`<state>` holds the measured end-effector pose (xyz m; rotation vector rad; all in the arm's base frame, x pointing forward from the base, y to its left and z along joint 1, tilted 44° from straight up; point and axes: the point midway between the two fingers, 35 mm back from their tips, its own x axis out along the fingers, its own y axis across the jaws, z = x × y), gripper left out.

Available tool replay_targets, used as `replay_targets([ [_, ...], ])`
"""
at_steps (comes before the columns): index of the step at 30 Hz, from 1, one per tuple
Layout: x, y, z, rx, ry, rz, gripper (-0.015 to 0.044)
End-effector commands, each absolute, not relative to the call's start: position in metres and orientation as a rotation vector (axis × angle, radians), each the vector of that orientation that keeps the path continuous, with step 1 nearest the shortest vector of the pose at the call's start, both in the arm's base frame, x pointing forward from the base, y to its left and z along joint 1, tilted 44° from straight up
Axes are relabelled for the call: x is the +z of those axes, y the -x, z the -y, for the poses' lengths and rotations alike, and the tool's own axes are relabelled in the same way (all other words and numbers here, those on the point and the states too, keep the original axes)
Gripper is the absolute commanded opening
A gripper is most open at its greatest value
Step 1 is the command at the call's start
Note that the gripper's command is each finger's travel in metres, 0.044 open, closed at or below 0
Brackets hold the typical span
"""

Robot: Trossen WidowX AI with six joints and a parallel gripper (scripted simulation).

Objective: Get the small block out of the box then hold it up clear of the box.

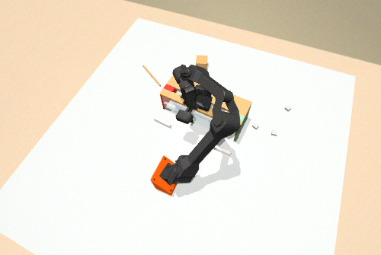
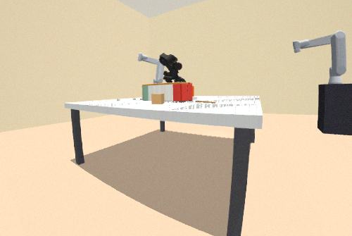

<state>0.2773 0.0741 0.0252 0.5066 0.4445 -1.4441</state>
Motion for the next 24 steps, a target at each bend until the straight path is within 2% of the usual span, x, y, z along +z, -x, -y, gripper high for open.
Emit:
replay_targets([
  [1, 0.032, -0.278, -0.068, -1.437, -0.509, -0.440, 0.0400],
  [24, 0.059, -0.278, -0.040, -1.438, -0.507, -0.438, 0.0400],
])
